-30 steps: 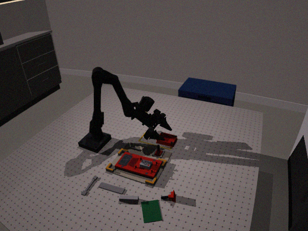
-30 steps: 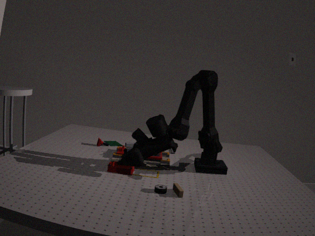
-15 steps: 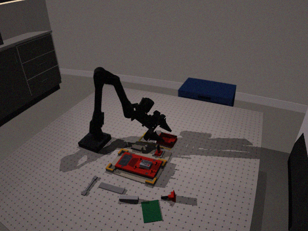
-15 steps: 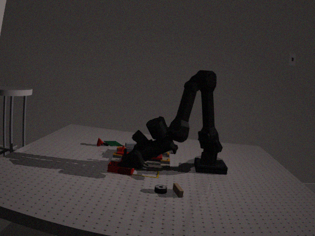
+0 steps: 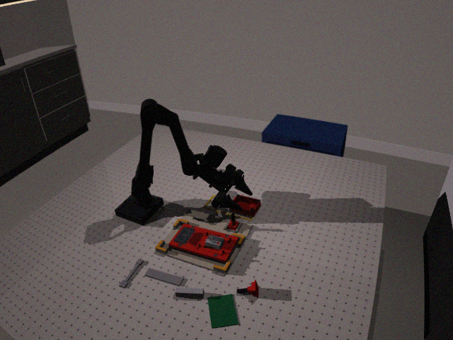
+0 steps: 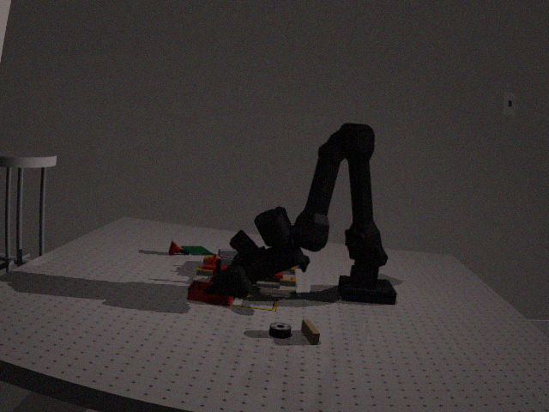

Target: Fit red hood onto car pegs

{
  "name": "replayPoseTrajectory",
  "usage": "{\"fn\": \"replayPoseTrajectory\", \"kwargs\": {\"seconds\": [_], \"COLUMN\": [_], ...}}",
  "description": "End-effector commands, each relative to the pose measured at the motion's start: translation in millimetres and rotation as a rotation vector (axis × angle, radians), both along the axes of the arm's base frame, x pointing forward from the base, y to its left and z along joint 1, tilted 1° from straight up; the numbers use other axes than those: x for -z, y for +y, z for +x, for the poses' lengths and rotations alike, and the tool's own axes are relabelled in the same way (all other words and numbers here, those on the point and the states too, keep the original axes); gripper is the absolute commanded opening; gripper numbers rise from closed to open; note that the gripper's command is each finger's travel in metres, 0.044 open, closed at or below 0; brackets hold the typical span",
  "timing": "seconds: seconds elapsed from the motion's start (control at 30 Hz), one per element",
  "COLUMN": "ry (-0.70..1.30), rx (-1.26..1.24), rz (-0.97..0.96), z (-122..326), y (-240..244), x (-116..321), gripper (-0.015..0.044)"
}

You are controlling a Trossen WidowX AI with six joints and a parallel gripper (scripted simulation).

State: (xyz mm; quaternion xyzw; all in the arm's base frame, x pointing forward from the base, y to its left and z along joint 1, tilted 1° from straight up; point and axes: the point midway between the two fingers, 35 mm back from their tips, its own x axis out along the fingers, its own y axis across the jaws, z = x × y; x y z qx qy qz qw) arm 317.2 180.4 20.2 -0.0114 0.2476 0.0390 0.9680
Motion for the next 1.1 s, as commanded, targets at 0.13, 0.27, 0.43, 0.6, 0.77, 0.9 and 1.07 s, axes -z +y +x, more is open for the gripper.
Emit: {"fn": "replayPoseTrajectory", "kwargs": {"seconds": [0.13,0.27,0.43,0.6,0.77,0.9,1.07], "ry": [0.005,0.006,0.006,0.006,0.001,0.001,0.001], "rx": [0.004,0.004,0.004,0.004,0.001,0.001,0.001], "rz": [-0.001,-0.001,-0.001,-0.001,0.0,0.0,0.0], "z": [-1,-1,-1,-1,0,0,0], "y": [-1,-1,-1,-1,0,0,0], "x": [7,9,11,14,11,11,11], "gripper": [0.044,0.044,0.044,0.044,0.0414,0.0348,0.0315]}}
